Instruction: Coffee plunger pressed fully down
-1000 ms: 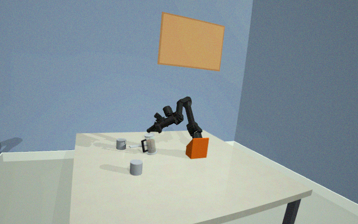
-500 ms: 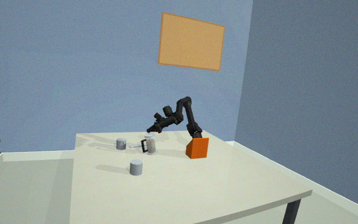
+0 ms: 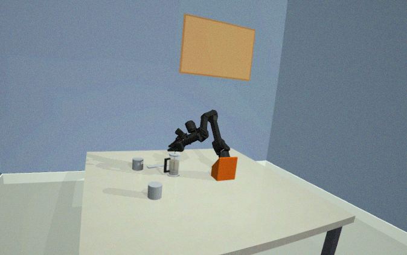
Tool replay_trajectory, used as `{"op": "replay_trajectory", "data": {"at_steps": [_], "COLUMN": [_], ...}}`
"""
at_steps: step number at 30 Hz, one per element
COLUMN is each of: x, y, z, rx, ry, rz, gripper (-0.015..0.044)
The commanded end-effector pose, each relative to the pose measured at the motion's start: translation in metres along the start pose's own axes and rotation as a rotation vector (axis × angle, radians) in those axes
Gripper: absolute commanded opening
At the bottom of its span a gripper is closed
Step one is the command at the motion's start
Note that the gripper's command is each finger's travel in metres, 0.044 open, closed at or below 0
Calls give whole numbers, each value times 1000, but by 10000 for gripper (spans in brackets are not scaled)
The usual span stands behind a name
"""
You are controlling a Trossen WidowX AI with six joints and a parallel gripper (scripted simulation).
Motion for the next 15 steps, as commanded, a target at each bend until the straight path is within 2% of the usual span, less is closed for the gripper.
{"op": "replay_trajectory", "data": {"at_steps": [1, 5, 12, 15], "x": [3, 6, 0, -2], "y": [2, 10, 65, 71], "z": [4, 13, 48, 51], "rx": [-13, -6, 16, 14], "ry": [-5, -4, 3, 5], "rz": [17, 22, 1, -2], "gripper": [440, 440, 440, 440]}}
Point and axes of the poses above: the point midway between the two fingers, 35 mm back from their tips, its own y axis back along the fingers, its own x axis across the jaws, z = x × y, the point moved 1 cm from there along y, back along the fingers, and after that the axes turned 12 degrees about -y, right-handed, at the moved point
